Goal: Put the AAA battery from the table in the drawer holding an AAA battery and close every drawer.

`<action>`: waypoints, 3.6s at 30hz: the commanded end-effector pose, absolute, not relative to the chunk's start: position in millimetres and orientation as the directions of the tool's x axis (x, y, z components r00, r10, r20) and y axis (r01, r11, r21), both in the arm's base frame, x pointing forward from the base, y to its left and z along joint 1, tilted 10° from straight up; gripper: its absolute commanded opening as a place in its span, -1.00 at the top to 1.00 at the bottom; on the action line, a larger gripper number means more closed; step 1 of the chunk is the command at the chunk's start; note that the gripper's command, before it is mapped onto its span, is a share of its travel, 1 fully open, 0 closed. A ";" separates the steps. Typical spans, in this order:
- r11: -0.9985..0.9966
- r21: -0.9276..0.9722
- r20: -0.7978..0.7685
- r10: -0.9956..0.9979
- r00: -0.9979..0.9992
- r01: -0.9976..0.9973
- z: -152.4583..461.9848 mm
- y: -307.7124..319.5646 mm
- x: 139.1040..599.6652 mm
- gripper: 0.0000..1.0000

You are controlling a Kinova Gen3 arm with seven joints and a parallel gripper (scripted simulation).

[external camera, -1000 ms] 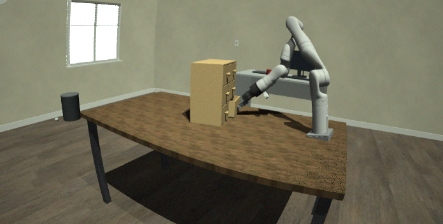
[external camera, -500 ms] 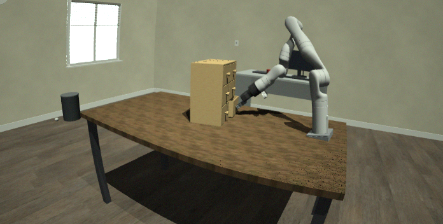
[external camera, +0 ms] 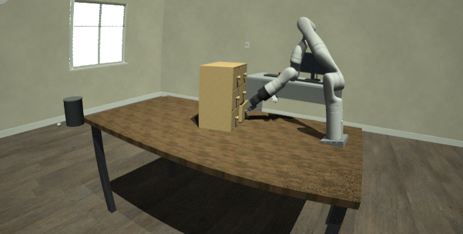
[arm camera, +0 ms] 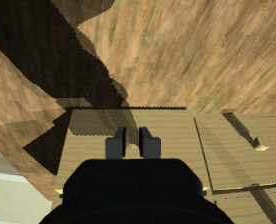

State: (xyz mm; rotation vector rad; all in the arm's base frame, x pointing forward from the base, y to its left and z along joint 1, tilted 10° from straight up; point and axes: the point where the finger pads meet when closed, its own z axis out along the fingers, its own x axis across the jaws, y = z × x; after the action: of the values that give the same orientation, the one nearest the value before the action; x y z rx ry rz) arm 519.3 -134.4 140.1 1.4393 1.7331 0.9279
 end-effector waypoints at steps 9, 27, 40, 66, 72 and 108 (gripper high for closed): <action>0.132 0.861 -0.066 0.987 -0.150 0.491 141.8 -132.2 526.2 0.26; 0.132 0.861 -0.066 0.987 -0.150 0.491 142.8 -131.2 532.0 0.26; 0.132 0.861 -0.066 0.987 -0.150 0.491 143.2 -130.9 534.2 0.26; 0.132 0.861 -0.066 0.987 -0.150 0.491 143.3 -130.7 535.2 0.26; 0.132 0.861 -0.066 0.987 -0.150 0.491 143.3 -130.7 535.2 0.26; 0.132 0.861 -0.066 0.987 -0.150 0.491 143.3 -130.8 534.8 -0.34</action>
State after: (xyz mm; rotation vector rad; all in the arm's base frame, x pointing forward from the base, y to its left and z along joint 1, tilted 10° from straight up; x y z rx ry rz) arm 534.8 -130.6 142.5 1.4364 1.7352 0.9306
